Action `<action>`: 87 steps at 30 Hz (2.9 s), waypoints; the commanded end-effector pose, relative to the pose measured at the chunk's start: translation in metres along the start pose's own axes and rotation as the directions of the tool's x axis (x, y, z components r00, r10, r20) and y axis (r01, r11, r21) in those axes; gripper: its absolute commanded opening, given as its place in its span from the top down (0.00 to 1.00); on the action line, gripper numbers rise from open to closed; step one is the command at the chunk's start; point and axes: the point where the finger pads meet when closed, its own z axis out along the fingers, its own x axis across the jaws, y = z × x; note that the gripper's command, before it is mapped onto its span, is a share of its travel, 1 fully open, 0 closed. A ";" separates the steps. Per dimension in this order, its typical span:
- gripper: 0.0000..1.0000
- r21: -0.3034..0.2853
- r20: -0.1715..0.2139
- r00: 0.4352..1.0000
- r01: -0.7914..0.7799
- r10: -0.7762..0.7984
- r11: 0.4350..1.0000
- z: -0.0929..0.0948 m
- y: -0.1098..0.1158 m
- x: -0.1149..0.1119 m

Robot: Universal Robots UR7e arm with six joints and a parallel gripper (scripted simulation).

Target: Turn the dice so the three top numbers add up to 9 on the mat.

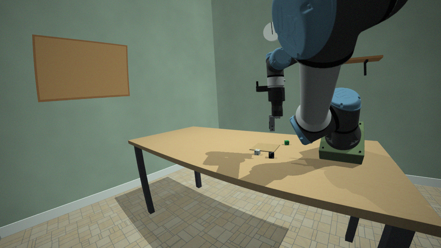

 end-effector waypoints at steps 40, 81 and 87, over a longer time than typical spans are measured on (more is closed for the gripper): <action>0.00 -0.002 -0.002 0.882 0.471 -0.471 0.882 0.007 -0.005 -0.010; 0.00 -0.006 0.002 0.003 1.000 -1.000 0.003 0.024 -0.001 -0.021; 0.00 -0.005 0.003 -0.142 0.990 -0.990 -0.142 0.026 0.000 -0.021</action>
